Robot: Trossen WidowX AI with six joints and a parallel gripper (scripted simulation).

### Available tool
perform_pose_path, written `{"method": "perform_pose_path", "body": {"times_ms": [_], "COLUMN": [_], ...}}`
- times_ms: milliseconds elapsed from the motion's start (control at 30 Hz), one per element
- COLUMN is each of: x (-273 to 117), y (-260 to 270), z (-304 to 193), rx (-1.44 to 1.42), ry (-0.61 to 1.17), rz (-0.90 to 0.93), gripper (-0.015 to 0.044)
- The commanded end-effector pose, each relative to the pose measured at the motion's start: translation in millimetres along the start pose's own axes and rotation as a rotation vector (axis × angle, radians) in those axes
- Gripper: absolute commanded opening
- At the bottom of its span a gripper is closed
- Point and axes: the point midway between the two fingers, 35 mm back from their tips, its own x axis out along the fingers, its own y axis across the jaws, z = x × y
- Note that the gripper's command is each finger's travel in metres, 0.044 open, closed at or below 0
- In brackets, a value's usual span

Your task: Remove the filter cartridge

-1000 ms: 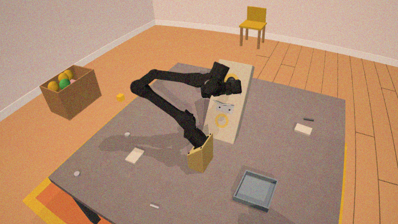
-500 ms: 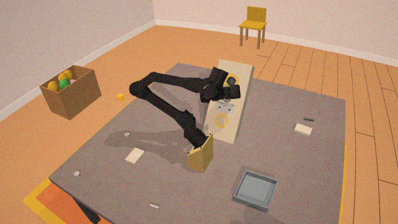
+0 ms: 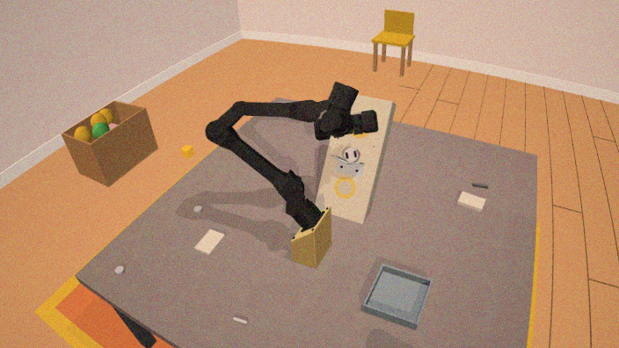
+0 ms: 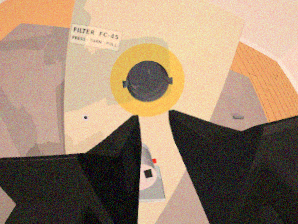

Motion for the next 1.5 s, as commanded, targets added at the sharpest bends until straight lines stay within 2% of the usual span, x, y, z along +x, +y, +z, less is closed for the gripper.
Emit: {"method": "perform_pose_path", "body": {"times_ms": [0, 33, 400, 500, 733, 1467], "x": [-1.7, -1.7, -47.3, -36.7, -8.8, 17.7], "y": [-3.6, -3.6, -26.3, -22.4, 12.7, 16.9], "z": [12.7, 12.7, 71.0, 49.7, -45.9, -59.3], "rx": [0.006, 0.006, -0.008, 0.064, 0.346, 0.351], "ry": [0.0, 0.0, -0.003, 0.068, 0.423, 0.434], "rz": [0.007, 0.007, -0.002, 0.013, 0.083, 0.082], "gripper": [0.0103, 0.0103, 0.0392, 0.0313, 0.0305, 0.0305]}}
